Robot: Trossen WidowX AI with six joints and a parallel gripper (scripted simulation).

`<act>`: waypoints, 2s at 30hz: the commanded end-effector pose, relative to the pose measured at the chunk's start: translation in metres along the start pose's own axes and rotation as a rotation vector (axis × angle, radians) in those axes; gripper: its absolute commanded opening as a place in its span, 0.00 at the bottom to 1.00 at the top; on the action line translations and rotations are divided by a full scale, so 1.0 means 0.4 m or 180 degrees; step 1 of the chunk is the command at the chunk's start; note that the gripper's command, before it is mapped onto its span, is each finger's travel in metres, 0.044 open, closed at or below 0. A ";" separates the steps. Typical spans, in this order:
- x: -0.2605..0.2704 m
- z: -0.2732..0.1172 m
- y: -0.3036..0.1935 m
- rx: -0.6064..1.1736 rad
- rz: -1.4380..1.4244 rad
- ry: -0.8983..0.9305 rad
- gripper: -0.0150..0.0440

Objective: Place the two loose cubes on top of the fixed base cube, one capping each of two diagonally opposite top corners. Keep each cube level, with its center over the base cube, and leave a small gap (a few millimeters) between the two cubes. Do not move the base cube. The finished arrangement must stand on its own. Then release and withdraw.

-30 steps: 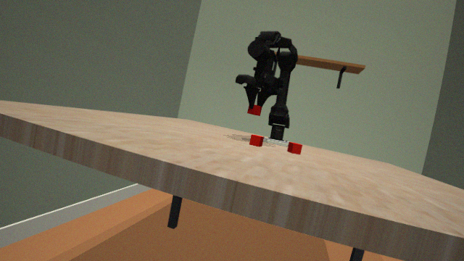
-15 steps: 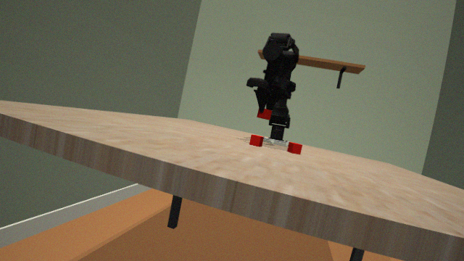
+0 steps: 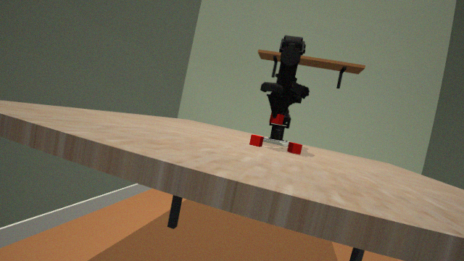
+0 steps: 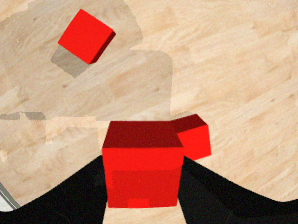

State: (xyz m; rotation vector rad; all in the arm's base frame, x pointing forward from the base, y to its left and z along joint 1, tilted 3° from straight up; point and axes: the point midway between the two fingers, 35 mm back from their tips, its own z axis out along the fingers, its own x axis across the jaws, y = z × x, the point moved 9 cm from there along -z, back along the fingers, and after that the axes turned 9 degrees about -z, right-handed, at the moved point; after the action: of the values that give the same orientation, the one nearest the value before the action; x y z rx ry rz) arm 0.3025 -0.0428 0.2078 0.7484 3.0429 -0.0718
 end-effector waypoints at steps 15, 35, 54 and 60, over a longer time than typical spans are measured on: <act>0.033 0.030 0.133 -0.0040 -0.0331 0.0032 0.43; 0.076 0.049 0.228 -0.0065 -0.0588 0.0041 0.43; 0.077 0.116 0.229 -0.0064 -0.0588 0.0041 0.43; 0.077 0.116 0.229 -0.0064 -0.0588 0.0041 0.43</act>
State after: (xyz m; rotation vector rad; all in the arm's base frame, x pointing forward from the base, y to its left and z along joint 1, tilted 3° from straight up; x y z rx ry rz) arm 0.3171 0.0504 0.1585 0.4603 3.1087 -0.0394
